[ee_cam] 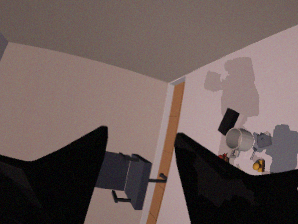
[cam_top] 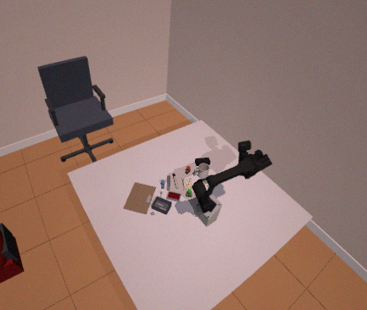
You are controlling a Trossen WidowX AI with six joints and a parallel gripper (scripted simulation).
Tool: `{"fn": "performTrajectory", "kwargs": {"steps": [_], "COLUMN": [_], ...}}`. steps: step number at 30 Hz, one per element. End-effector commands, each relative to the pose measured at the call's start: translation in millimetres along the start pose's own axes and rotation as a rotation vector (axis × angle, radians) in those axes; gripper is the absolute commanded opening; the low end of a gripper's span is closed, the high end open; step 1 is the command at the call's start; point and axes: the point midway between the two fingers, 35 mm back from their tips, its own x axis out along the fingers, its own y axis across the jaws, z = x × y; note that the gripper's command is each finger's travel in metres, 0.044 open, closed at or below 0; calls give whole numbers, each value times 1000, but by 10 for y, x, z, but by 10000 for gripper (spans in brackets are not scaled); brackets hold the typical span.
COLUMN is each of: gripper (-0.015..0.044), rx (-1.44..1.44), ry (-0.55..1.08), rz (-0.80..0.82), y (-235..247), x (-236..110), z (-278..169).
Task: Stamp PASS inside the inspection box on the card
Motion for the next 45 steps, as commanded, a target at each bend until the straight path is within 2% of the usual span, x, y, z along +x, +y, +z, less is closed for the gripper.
{"fn": "performTrajectory", "kwargs": {"steps": [1, 8, 15, 21, 28, 45], "gripper": [228, 228, 228, 228, 228, 228], "rx": [-186, -508, -874, -1197, -1518, -1528], "ry": [132, 399, 728, 1061, 1461, 1470], "rz": [-129, -320, -470, -555, -597, -599], "y": [-188, -686, -1431, -2205, -3030, -3143], "x": [598, 1409, 1854, 1869, 1537, 1558], "z": [-367, -1123, -1974, -2619, -3058, -3108]}}
